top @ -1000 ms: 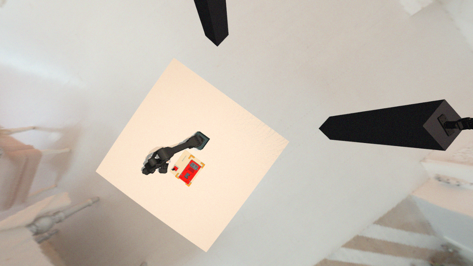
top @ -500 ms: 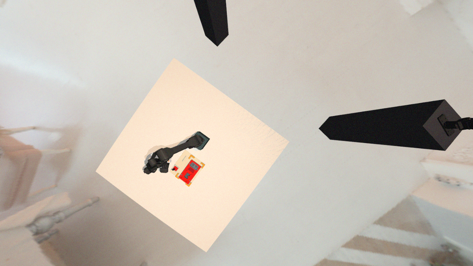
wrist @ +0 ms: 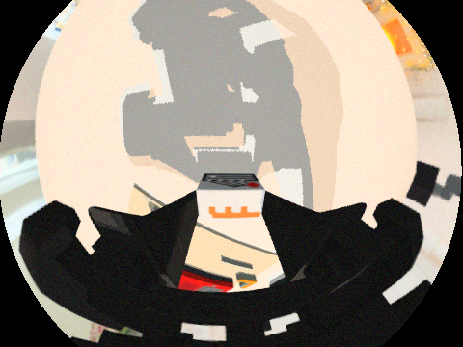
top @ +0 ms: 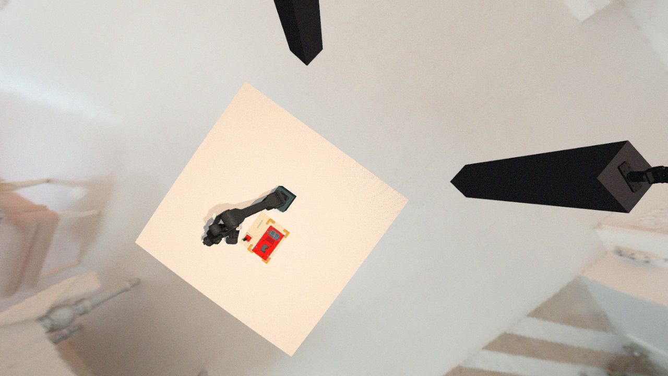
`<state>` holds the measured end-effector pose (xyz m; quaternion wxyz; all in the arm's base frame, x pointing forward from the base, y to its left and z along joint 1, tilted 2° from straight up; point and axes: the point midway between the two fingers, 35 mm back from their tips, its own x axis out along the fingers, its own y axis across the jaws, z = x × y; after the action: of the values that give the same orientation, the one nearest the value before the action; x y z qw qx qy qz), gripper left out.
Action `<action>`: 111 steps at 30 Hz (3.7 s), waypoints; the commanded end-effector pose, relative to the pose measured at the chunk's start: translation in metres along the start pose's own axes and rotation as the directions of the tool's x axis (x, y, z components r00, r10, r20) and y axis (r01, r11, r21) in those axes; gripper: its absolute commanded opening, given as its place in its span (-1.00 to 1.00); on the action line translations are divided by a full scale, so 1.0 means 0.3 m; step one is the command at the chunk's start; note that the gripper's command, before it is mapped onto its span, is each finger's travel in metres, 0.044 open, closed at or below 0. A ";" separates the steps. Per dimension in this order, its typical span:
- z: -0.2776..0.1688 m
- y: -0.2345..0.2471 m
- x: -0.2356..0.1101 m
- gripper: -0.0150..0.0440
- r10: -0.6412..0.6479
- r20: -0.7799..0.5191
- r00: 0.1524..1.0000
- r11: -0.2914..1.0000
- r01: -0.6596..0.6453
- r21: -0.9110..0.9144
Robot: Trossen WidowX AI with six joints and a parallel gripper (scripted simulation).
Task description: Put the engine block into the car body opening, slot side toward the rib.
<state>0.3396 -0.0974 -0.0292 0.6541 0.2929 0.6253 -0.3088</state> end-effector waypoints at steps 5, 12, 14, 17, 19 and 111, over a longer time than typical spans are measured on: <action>0.000 0.000 -0.001 1.00 0.000 0.000 1.000 1.000 0.000 0.000; 0.001 0.001 -0.017 1.00 -0.005 -0.005 1.000 1.000 0.005 -0.002; 0.002 0.002 -0.048 1.00 -0.007 -0.007 1.000 1.000 0.007 -0.003; 0.002 0.002 -0.088 1.00 -0.007 -0.007 1.000 1.000 0.007 -0.003; 0.002 0.003 -0.114 1.00 -0.007 -0.007 1.000 1.000 0.007 -0.003; 0.021 0.034 -0.129 -0.49 0.025 0.005 1.000 1.000 -0.025 0.002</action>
<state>0.3483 -0.0938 -0.0012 0.6571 0.2992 0.6228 -0.3013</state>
